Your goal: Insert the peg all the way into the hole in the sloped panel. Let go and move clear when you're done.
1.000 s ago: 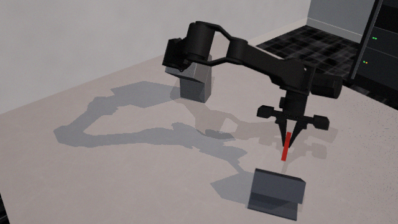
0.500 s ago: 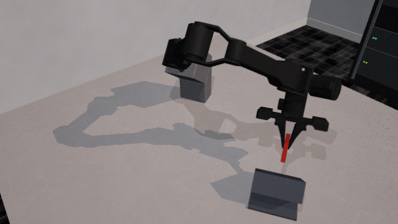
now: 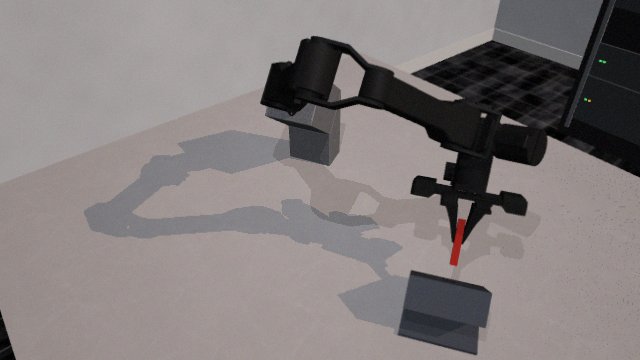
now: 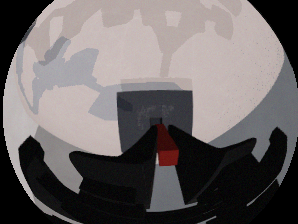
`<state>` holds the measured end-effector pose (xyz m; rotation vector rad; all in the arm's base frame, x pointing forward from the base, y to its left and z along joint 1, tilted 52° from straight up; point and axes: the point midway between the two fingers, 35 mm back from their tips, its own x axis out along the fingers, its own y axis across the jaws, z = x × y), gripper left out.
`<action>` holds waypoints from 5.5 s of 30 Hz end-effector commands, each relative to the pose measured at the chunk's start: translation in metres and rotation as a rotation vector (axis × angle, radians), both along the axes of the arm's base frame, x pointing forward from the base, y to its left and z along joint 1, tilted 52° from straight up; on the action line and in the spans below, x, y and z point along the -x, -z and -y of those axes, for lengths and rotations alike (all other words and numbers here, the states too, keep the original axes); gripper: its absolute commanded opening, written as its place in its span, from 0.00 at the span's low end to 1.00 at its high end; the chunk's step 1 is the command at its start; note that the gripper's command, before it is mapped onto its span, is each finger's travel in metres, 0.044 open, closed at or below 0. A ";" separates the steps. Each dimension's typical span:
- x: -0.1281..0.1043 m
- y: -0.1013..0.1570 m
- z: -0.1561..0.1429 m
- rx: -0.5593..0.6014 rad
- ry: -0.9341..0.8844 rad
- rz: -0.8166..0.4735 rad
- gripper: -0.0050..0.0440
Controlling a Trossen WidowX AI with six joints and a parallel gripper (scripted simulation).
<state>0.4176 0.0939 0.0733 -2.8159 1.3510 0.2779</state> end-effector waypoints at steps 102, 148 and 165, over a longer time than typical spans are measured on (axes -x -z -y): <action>-0.019 -0.008 0.027 0.002 -0.007 0.010 0.10; -0.023 -0.008 0.031 0.002 -0.007 0.010 0.10; -0.024 -0.009 0.033 0.002 -0.007 0.010 0.10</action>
